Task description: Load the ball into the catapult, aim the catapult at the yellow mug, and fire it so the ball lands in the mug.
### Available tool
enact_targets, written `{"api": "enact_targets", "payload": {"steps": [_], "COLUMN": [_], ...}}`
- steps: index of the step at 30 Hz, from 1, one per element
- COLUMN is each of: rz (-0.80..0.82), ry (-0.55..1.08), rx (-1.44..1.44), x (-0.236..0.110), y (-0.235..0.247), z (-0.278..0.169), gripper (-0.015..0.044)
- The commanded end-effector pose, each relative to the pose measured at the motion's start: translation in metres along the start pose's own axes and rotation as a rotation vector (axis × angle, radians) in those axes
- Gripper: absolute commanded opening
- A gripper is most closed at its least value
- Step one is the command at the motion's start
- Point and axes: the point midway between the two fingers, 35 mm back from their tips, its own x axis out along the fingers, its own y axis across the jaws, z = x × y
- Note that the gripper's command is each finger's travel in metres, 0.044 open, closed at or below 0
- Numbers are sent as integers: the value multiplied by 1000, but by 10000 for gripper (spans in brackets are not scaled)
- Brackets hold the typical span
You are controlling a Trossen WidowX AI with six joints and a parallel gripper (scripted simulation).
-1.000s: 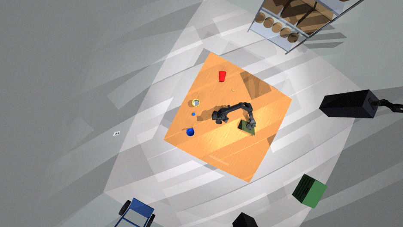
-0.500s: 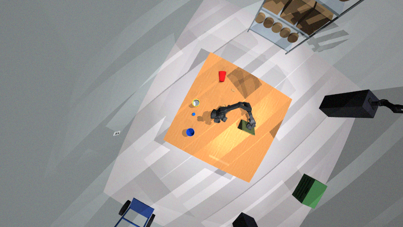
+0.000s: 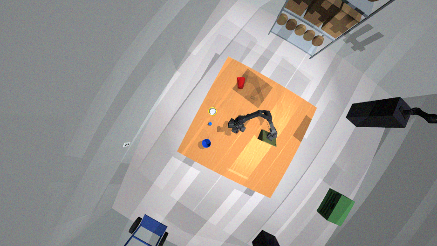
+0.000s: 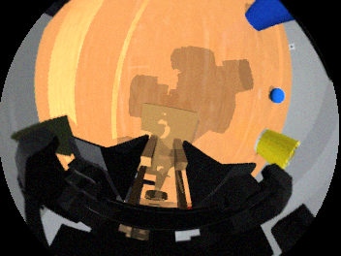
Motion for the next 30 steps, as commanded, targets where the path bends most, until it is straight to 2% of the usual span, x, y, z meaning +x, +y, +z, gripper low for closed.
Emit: {"api": "enact_targets", "payload": {"steps": [1, 9, 23, 26, 30], "rz": [-13, 3, 3, 4, 6], "ry": [3, 1, 1, -4, -3], "rx": [-11, -3, -3, -4, -6], "x": [1, 6, 3, -35, -91], "y": [0, 1, 1, -2, 3], "z": [2, 1, 1, 3, 2], "gripper": [0, 0, 368, 440, 440]}}
